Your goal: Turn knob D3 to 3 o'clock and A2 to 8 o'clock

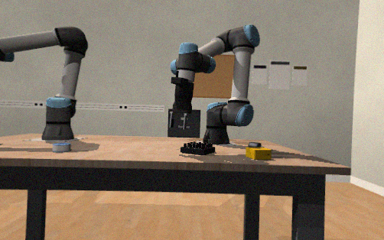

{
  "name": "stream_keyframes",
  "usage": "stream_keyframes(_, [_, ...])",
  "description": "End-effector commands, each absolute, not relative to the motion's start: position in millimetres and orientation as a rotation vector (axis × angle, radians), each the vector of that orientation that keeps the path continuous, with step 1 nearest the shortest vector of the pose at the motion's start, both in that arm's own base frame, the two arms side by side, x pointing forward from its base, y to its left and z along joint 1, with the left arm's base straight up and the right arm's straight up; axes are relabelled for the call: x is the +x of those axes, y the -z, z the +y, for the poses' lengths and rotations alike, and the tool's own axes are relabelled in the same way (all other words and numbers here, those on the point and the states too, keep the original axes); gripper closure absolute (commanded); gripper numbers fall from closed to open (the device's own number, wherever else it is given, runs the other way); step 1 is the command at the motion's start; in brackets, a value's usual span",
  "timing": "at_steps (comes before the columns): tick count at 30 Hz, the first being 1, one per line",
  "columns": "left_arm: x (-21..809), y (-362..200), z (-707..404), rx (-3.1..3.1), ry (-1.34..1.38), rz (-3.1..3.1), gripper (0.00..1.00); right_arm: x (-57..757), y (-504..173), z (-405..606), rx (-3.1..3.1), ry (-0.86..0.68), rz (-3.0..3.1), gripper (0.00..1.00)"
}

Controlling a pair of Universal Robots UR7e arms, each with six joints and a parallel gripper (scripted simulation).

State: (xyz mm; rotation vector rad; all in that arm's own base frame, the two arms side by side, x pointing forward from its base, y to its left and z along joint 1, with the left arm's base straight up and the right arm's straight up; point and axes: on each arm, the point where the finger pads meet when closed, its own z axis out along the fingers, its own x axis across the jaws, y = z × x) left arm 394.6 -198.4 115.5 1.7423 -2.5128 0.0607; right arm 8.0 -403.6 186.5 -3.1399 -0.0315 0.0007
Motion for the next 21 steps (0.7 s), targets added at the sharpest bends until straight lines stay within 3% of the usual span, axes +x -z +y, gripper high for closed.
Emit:
stream_keyframes(1, [387.6,-108.4,-174.6,1.718,-0.055,-2.561,0.0,8.1,-187.0,-403.9,-3.141,0.0,-0.031,0.0])
stream_keyframes(21, [368.2,-87.1,-120.5,1.657,-0.005,-2.666,0.0,8.1,-187.0,-403.9,-3.141,0.0,-0.031,0.0])
